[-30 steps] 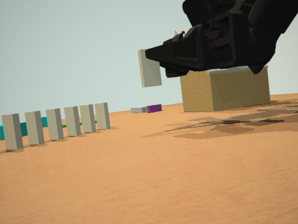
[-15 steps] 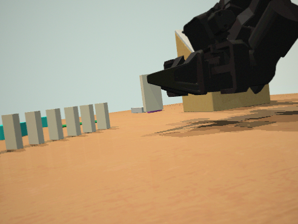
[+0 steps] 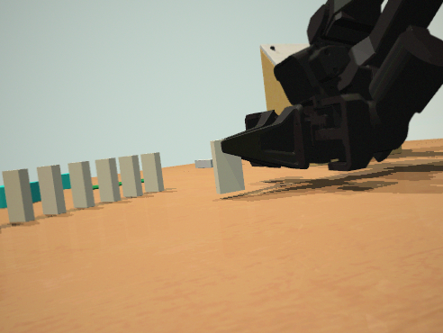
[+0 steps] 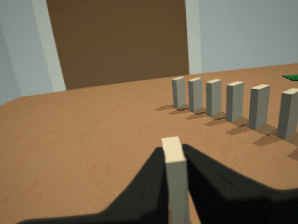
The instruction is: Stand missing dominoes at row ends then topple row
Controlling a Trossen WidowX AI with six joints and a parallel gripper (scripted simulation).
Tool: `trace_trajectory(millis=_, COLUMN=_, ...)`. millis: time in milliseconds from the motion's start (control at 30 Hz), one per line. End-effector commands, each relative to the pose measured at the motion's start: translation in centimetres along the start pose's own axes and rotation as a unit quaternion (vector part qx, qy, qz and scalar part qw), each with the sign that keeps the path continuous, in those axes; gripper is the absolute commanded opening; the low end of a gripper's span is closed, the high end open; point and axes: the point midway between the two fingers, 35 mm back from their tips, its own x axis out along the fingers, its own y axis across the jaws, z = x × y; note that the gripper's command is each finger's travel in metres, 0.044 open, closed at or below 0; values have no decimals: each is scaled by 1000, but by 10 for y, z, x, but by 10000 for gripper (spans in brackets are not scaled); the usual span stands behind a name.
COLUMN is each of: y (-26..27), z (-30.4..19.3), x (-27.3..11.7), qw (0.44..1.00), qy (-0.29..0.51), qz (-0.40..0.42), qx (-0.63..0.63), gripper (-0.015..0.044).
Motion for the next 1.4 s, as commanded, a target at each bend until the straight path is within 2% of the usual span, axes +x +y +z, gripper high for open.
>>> trace_trajectory(millis=0, y=0, z=0, x=0, qw=1000, qy=-2, qz=-1, qx=4, gripper=29)
trace_trajectory(millis=167, y=0, z=0, x=0, qw=1000, qy=-2, qz=-1, qx=4, gripper=29)
trace_trajectory(millis=700, y=0, z=1, x=0, qw=1000, qy=-2, qz=-1, qx=4, gripper=440)
trace_trajectory(millis=933, y=0, z=44, x=0, qw=1000, qy=0, qz=0, qx=1, gripper=440)
trace_trajectory(millis=1133, y=3, z=57, x=12, qw=1000, qy=1, qz=7, qx=25, gripper=440)
trace_trajectory(millis=1367, y=15, z=51, x=63, qw=981, qy=69, qz=12, qx=-180, gripper=440)
